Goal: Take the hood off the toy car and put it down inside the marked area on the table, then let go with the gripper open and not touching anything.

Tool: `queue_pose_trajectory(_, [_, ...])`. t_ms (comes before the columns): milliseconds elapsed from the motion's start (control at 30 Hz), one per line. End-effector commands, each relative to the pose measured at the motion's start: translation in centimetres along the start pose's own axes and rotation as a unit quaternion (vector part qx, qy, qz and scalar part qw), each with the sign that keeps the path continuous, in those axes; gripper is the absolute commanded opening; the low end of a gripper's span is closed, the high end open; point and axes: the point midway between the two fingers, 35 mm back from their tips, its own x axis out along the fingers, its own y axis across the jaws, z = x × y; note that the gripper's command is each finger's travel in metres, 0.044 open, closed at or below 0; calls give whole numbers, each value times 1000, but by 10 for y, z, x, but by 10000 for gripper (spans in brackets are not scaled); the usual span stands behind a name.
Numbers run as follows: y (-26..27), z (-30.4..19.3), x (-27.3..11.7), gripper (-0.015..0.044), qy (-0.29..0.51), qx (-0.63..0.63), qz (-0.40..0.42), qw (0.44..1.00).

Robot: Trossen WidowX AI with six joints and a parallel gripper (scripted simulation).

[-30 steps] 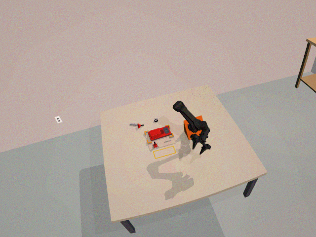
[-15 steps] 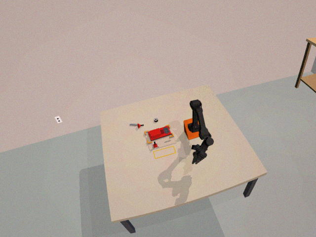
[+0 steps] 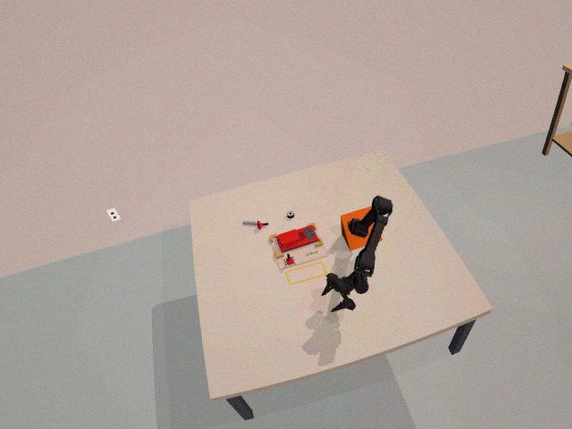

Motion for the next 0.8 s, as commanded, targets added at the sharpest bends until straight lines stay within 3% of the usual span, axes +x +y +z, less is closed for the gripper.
queue_pose_trajectory(0, [-35,7,32,440,34,-74,-68,994])
queue_pose_trajectory(333, [-154,27,87,440,173,-179,-207,946])
queue_pose_trajectory(567, [-244,44,86,440,273,-182,-265,907])
queue_pose_trajectory(767, [-309,44,77,440,373,-163,-258,876])
